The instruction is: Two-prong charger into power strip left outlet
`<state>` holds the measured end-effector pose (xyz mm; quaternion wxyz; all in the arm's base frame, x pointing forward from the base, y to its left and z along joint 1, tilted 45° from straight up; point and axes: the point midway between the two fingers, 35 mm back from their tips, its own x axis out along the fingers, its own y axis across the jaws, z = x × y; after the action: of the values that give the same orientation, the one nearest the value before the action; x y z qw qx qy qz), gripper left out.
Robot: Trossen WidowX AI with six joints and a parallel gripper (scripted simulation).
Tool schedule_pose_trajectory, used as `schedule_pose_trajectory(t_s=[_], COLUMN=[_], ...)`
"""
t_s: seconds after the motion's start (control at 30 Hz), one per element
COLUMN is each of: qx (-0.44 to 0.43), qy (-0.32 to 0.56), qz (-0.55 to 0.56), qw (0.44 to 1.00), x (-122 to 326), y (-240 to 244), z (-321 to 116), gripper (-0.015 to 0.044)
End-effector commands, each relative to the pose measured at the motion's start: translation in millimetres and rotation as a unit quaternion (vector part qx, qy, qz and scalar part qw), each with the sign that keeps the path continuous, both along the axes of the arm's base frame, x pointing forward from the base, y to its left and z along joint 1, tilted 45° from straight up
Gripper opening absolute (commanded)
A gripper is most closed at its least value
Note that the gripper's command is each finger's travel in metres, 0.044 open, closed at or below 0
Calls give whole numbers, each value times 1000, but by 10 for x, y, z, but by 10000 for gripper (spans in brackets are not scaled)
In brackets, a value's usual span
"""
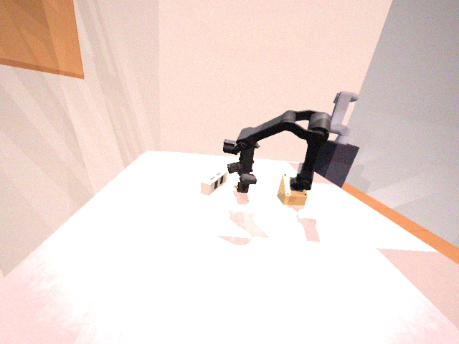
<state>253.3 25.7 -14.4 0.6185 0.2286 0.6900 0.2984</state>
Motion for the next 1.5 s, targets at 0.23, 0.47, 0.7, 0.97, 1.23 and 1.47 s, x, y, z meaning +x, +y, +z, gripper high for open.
schedule_pose_trajectory(t_s=[0.23, 0.47, 0.7, 0.97, 1.23, 1.47], qx=[-3, -6, -9, -11, -11, -12], qy=[50, 84, 117, 141, 145, 149], qz=[-55, -88, -121, -144, -148, -152], qw=[997, 993, 986, 979, 978, 977], x=[111, 165, 217, 263, 337, 405], y=[45, 73, 103, 122, 103, 86], z=[-56, -97, -140, -175, -202, -229], gripper=[0, 0, 0, 0, 0, 0])
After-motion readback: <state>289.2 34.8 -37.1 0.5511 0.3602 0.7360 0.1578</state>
